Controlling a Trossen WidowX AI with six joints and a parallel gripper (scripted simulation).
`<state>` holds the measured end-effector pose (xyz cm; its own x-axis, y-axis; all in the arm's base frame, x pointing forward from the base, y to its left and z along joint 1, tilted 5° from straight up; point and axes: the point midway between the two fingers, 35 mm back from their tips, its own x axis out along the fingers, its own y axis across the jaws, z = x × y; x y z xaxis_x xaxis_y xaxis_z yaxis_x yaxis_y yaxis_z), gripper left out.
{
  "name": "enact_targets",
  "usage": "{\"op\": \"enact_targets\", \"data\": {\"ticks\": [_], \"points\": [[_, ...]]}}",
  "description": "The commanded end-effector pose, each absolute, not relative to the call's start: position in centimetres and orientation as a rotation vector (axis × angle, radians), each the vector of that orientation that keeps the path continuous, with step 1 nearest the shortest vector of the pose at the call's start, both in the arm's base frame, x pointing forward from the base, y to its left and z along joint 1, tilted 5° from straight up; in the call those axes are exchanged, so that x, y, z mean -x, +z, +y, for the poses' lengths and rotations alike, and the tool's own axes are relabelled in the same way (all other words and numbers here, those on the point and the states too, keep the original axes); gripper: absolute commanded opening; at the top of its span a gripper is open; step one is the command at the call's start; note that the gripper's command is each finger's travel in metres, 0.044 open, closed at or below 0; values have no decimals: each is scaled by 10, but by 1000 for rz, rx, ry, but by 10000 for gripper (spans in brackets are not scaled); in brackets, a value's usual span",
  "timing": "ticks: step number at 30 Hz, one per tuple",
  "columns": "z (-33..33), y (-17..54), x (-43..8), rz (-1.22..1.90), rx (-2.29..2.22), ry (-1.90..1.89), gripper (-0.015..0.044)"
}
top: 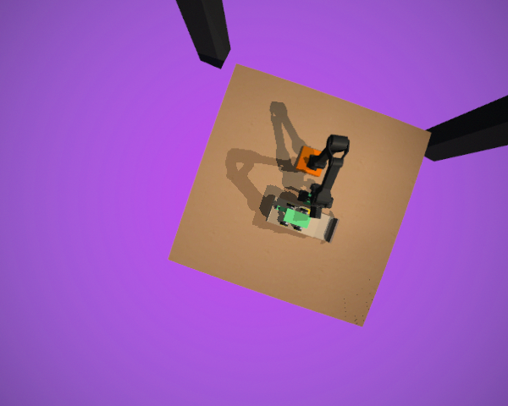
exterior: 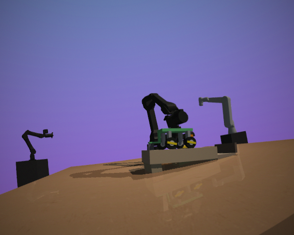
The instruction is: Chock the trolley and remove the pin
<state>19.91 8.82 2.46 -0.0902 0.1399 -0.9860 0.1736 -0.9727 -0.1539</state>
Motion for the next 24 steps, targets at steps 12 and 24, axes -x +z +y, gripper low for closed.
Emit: {"op": "enact_targets", "data": {"ticks": [12, 24], "points": [[89, 57, -200, 366, -2101, -2271, 419], [90, 95, -203, 366, -2101, -2271, 440]]}}
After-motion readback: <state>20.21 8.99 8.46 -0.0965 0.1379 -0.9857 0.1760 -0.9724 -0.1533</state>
